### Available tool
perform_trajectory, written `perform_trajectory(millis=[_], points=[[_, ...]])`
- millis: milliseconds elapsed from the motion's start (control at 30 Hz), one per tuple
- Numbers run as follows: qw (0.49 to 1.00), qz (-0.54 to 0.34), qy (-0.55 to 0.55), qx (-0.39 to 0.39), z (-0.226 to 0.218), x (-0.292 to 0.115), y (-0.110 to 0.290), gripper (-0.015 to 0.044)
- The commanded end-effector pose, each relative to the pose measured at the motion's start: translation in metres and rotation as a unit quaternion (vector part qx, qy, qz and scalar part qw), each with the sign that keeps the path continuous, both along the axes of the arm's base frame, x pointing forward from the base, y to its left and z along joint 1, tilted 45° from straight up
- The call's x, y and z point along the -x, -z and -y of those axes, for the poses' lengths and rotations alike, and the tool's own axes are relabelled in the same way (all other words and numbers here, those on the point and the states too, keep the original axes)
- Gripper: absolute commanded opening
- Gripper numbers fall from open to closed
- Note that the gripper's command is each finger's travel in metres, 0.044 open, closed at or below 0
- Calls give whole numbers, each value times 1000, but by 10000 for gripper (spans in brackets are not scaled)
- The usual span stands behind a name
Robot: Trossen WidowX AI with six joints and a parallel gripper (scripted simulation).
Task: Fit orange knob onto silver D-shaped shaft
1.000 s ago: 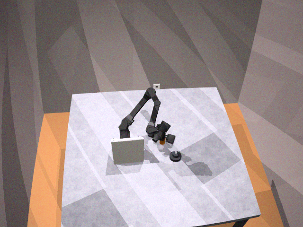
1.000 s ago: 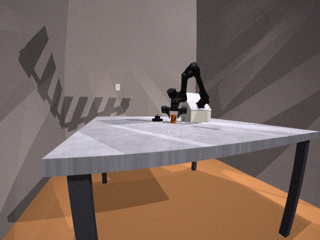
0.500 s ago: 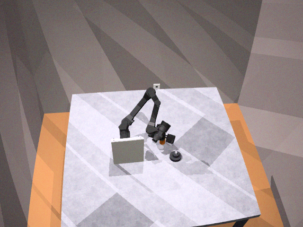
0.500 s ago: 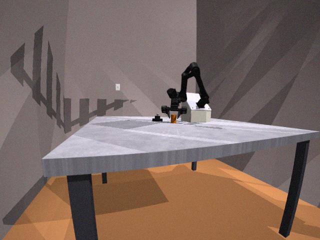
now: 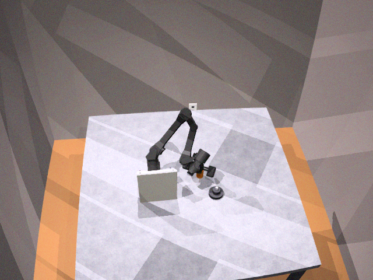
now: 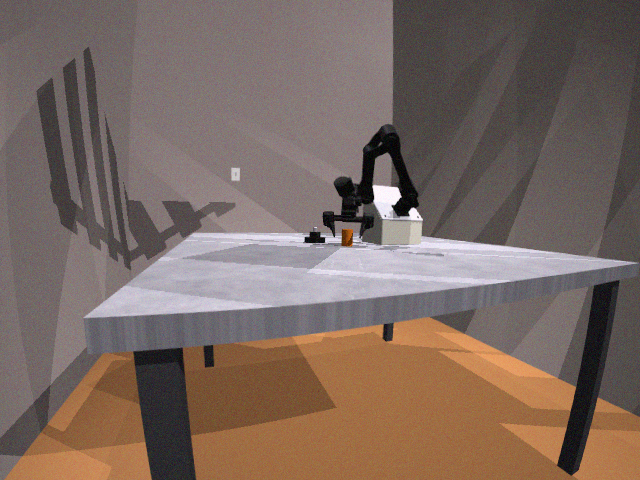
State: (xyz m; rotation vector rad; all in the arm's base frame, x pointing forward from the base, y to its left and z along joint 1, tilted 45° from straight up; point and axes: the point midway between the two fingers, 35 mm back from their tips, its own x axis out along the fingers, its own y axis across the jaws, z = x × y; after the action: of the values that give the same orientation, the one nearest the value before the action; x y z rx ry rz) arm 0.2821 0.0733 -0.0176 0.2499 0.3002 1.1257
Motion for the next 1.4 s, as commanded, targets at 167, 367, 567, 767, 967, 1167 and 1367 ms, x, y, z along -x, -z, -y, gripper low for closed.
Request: perform_trajectory(millis=[167, 367, 567, 767, 967, 1167, 1367], points=[[1000, -5, 2, 12, 11, -5, 11, 440], [1000, -9, -1, 23, 27, -6, 12, 440], [999, 18, -3, 33, 40, -8, 0, 440], [999, 36, -3, 38, 48, -8, -13, 440], [999, 30, -3, 29, 53, -4, -28, 440], [999, 29, -1, 21, 58, -2, -47, 440], [1000, 1, 0, 3, 57, 3, -56, 440]])
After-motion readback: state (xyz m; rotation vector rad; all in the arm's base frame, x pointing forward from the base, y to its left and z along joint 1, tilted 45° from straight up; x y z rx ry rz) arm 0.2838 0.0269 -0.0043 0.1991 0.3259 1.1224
